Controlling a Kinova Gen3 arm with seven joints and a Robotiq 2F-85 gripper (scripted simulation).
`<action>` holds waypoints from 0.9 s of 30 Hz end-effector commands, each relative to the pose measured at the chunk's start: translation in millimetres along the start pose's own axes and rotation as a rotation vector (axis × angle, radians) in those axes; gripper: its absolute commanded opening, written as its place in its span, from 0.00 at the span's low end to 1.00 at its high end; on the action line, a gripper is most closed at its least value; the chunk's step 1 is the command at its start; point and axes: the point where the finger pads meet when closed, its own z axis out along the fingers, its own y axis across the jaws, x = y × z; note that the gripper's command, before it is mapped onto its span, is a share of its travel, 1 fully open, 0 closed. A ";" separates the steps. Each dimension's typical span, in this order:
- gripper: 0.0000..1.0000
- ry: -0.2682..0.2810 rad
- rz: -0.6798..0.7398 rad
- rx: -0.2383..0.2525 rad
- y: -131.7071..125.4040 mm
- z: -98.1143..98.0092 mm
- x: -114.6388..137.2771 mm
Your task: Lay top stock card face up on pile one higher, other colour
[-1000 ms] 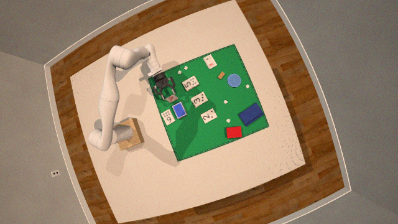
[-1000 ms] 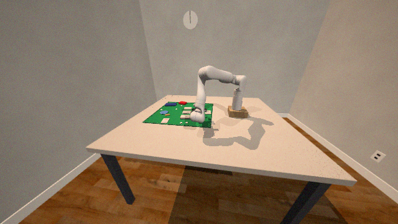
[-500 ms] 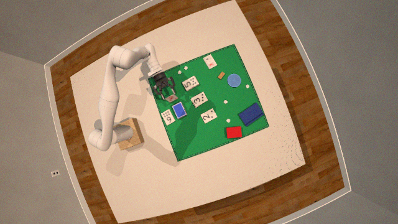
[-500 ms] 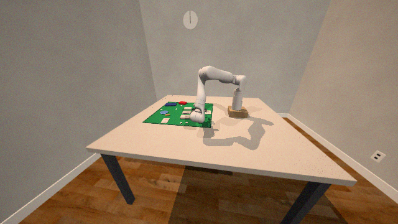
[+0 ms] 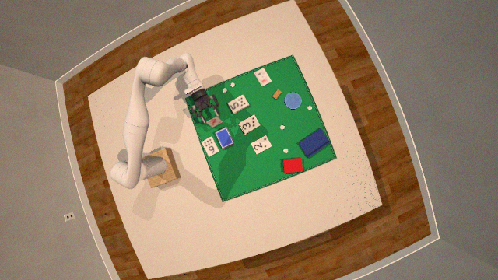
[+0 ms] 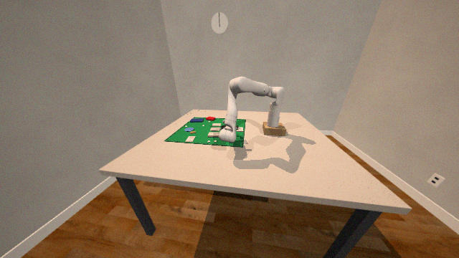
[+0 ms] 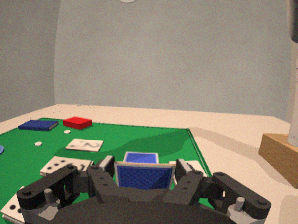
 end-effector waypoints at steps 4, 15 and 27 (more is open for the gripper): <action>0.71 -0.001 0.001 0.002 -0.2 -3.4 -1.8; 0.71 -0.001 0.001 0.002 -0.1 -11.6 -7.4; 0.71 -0.001 0.001 0.002 0.0 -18.3 -13.2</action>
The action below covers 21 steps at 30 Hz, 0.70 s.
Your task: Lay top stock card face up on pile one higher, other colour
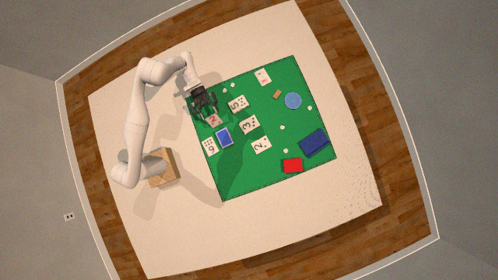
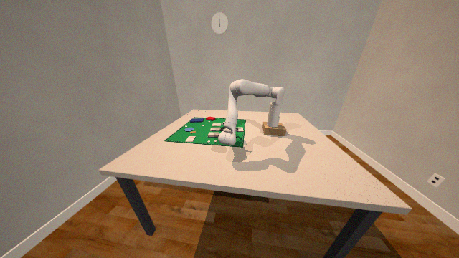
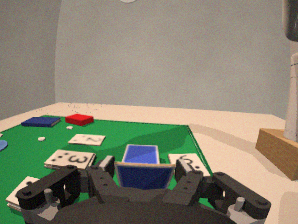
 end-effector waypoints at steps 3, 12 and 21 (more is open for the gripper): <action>0.71 0.000 0.000 0.002 0.1 -3.2 -3.3; 0.71 0.000 0.000 0.002 0.2 -6.4 -6.7; 0.71 0.000 0.000 0.002 0.2 -9.0 -9.8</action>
